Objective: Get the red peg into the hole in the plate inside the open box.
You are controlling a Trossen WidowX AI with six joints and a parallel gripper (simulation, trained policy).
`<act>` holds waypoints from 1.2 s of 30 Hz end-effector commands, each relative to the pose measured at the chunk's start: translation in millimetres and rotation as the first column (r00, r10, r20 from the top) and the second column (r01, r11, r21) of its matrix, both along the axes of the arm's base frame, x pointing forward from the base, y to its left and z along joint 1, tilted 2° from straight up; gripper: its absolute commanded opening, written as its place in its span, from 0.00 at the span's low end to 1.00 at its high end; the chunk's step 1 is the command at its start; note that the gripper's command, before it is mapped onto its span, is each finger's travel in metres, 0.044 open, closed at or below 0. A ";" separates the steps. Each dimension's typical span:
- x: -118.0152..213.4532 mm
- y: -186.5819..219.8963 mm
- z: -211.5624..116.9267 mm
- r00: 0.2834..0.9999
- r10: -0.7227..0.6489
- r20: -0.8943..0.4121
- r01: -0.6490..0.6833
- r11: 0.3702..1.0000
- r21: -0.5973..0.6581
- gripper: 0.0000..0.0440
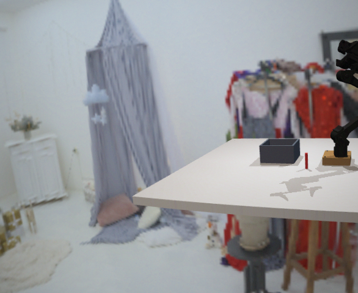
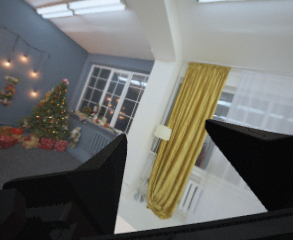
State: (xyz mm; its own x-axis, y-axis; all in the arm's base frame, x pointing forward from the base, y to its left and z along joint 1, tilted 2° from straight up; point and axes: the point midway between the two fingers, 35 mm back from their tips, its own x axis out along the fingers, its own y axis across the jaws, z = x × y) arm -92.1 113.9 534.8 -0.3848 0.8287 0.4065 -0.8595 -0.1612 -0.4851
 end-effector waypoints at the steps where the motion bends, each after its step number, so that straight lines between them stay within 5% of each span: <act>1: 5.0 -0.3 4.3 1.000 0.004 -0.028 -0.004 1.000 0.021 0.95; 9: 62.2 2.6 27.1 0.960 0.003 -0.280 0.034 0.991 0.129 1.00; 18: 141.4 4.9 33.0 0.837 -0.039 -0.546 0.170 0.967 0.191 1.00; 36: 294.2 -7.6 -18.7 0.385 -0.153 -0.910 0.509 0.858 0.071 1.00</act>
